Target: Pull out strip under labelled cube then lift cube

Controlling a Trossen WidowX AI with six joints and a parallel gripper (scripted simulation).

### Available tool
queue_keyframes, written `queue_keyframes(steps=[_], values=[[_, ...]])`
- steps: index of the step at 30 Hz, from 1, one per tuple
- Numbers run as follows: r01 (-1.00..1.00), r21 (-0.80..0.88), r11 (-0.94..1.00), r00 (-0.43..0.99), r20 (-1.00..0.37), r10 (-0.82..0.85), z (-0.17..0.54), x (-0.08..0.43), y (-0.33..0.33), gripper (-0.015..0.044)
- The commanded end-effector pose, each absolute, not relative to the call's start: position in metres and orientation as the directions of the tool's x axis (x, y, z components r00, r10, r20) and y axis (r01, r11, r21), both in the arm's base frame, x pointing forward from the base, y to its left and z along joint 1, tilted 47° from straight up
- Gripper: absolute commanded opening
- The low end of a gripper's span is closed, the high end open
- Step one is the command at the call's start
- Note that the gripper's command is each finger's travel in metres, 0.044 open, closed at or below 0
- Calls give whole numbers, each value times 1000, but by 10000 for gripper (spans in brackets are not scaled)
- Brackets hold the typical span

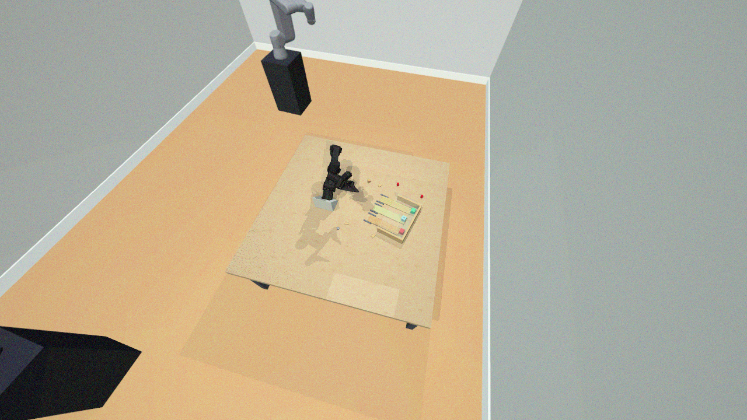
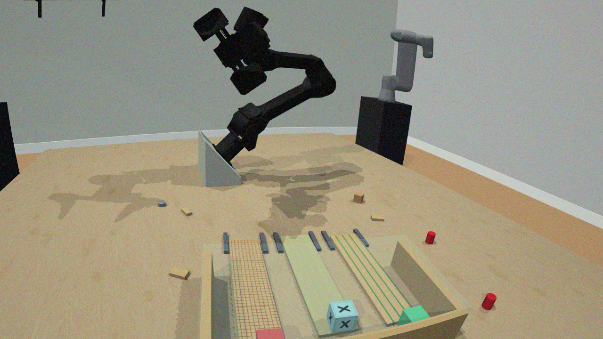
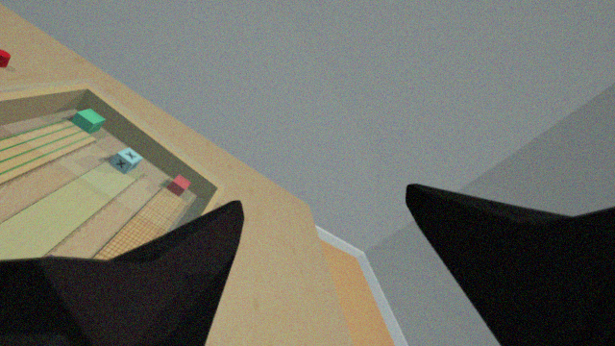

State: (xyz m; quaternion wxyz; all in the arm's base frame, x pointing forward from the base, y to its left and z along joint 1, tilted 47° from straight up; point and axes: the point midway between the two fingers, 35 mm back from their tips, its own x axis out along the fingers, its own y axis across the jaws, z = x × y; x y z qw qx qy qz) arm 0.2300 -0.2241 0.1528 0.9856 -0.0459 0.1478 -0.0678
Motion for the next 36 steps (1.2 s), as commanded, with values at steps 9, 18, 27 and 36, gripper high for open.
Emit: queue_keyframes(steps=[9, 18, 27, 36], values=[[-120, 719, 684, 807, -331, 490, 132, 307, -87, 400], [-120, 719, 684, 807, -331, 490, 132, 307, -87, 400], [-65, 736, 674, 754, -406, 516, 125, 325, -79, 269], [75, 758, 648, 444, -608, 658, 98, 359, -39, 33]])
